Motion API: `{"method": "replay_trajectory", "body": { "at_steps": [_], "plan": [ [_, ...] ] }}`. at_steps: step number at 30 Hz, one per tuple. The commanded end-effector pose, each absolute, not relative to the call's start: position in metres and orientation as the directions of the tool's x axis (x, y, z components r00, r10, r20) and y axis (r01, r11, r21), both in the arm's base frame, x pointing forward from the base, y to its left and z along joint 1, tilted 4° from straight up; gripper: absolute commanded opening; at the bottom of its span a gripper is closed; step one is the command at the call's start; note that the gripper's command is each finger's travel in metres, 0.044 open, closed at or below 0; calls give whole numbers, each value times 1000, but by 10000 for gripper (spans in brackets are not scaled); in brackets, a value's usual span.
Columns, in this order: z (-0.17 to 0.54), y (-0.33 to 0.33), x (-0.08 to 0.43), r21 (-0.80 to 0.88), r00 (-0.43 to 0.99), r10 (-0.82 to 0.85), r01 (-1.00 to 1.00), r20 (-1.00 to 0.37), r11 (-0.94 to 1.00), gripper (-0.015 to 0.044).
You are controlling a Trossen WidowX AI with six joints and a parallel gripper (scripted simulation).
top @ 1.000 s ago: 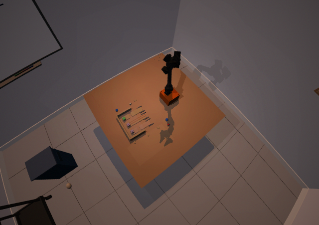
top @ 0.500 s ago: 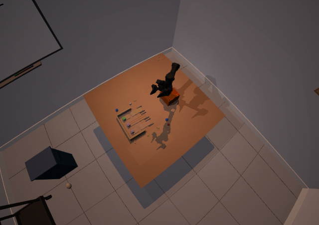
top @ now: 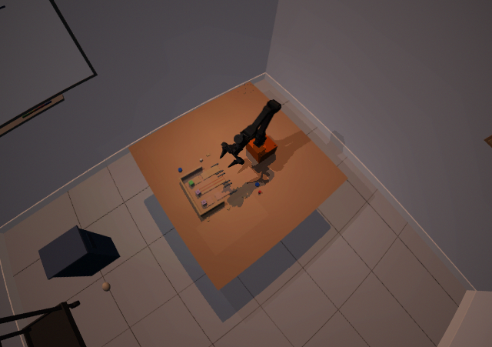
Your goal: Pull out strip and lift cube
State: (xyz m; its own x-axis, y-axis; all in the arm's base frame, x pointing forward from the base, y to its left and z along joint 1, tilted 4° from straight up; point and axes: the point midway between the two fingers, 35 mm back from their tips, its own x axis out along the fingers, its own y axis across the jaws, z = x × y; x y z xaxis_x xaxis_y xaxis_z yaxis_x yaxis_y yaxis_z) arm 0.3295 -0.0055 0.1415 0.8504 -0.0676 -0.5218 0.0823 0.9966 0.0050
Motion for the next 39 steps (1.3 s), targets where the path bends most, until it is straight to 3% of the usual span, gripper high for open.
{"method": "replay_trajectory", "body": {
  "at_steps": [1,18,23,33,39],
  "plan": [
    [104,-16,317,-20,798,-61,61,-600,998,400],
    [102,-17,316,-21,795,-61,61,-603,998,400],
    [91,-16,336,-1,692,-50,71,-720,997,269],
    [42,-15,380,19,310,-28,149,-950,989,6],
    [3,-15,393,-11,45,-21,211,-999,977,0]
  ]
}}
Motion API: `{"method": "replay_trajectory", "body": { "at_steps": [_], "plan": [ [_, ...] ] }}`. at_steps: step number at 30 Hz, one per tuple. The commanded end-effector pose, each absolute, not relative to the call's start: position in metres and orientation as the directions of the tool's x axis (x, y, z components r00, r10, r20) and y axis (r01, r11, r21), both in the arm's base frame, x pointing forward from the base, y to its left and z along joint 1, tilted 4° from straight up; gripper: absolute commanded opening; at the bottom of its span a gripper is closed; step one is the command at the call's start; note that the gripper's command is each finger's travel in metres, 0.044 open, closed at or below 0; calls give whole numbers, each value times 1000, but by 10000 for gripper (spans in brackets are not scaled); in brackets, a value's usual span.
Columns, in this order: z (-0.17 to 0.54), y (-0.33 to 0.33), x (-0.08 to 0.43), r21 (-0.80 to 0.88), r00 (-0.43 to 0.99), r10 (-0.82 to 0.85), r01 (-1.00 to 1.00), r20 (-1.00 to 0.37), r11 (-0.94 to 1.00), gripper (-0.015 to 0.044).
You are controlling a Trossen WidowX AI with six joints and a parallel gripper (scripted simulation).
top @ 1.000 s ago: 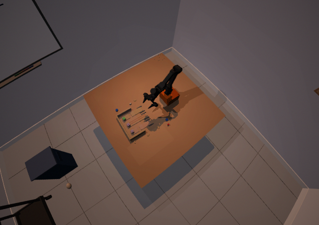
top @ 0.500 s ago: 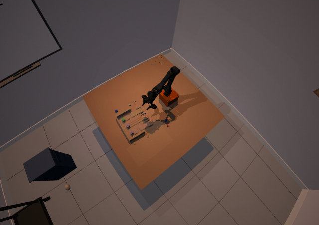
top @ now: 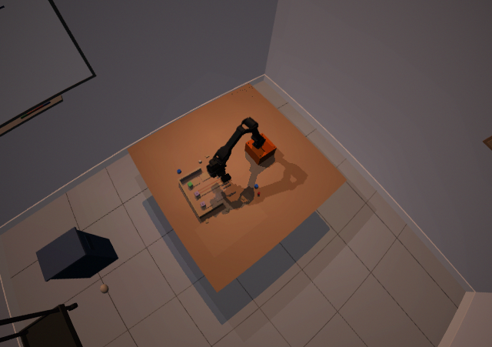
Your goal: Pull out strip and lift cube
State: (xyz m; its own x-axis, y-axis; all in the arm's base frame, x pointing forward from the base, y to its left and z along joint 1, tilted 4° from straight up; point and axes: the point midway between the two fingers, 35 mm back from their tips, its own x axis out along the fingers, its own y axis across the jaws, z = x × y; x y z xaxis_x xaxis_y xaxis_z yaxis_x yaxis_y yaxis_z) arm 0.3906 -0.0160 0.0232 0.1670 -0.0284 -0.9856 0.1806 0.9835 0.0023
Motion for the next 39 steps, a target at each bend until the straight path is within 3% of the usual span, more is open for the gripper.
{"method": "replay_trajectory", "body": {
  "at_steps": [1,39],
  "plan": [
    [-3,-15,394,-18,7,-20,219,-1000,976,0],
    [-59,-14,392,-24,-23,-19,225,-1000,974,0]
  ]
}}
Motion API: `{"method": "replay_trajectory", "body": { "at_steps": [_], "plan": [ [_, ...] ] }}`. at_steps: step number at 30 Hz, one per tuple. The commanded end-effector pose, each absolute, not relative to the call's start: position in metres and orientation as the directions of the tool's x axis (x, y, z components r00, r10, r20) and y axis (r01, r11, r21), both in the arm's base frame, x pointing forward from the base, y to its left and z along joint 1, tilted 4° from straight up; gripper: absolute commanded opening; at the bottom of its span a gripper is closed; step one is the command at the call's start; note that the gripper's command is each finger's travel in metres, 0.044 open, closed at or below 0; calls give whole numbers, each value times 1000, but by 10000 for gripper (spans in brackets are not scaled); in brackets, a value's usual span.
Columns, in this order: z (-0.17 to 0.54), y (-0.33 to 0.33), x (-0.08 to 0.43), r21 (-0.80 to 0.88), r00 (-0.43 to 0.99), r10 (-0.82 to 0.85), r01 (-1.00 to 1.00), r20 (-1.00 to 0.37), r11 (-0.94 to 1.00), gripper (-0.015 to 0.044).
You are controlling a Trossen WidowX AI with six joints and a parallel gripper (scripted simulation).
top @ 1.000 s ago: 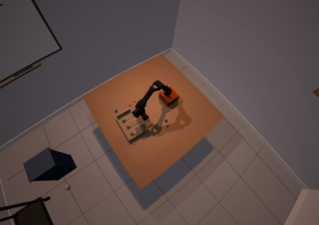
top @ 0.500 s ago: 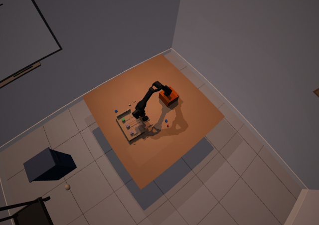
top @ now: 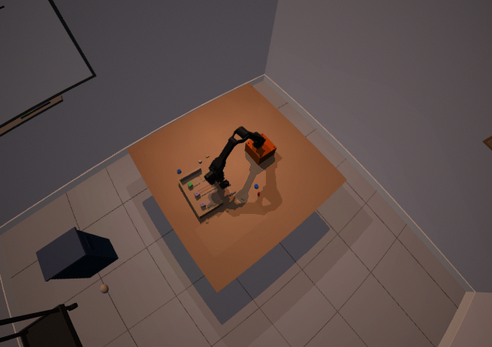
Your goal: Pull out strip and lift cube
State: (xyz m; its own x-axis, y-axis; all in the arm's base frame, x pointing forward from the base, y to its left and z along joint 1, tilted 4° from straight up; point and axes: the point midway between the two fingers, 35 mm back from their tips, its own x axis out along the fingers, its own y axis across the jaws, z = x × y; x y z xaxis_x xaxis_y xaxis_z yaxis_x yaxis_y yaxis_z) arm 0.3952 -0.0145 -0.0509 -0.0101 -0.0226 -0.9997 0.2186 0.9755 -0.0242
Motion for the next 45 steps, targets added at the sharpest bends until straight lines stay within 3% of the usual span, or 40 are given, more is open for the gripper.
{"method": "replay_trajectory", "body": {
  "at_steps": [1,45],
  "plan": [
    [-61,-14,392,-24,-23,-19,225,-1000,974,0],
    [-78,-15,389,-24,-23,-19,224,-1000,974,0]
  ]
}}
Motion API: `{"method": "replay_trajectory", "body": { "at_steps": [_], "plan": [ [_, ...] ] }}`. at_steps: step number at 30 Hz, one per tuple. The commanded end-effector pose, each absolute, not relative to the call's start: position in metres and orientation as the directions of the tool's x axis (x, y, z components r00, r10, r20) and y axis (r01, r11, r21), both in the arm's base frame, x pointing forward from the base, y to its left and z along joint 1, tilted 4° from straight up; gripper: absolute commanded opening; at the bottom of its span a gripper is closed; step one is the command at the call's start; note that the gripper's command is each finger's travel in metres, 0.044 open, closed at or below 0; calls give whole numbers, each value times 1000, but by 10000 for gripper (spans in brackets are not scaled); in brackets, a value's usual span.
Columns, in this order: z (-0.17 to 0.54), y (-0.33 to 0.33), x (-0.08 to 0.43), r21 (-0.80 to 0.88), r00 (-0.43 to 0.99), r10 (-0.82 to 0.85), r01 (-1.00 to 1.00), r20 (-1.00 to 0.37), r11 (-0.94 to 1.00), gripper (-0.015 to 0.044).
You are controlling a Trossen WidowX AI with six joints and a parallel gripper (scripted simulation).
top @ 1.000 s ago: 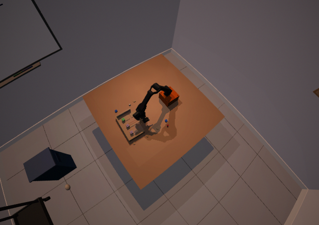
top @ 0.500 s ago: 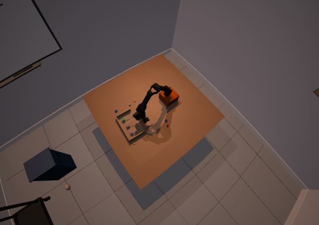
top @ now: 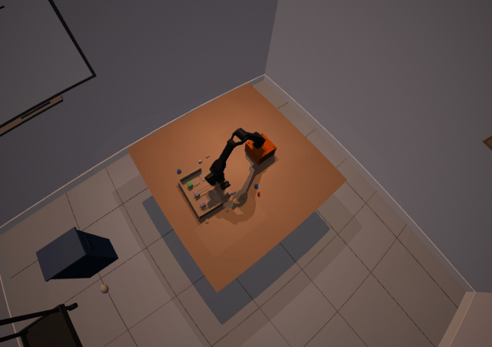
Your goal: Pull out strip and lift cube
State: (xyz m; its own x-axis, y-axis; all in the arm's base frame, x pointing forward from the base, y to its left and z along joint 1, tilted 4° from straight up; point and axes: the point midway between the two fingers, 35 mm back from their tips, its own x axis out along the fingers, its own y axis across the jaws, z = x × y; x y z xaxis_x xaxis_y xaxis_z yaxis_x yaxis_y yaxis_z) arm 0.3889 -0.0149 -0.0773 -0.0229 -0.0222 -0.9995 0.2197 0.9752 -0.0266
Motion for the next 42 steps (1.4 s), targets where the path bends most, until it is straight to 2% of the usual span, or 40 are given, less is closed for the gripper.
{"method": "replay_trajectory", "body": {
  "at_steps": [1,42],
  "plan": [
    [-79,-15,389,-24,-23,-19,224,-1000,974,0],
    [-83,-15,390,-24,-23,-19,224,-1000,974,0]
  ]
}}
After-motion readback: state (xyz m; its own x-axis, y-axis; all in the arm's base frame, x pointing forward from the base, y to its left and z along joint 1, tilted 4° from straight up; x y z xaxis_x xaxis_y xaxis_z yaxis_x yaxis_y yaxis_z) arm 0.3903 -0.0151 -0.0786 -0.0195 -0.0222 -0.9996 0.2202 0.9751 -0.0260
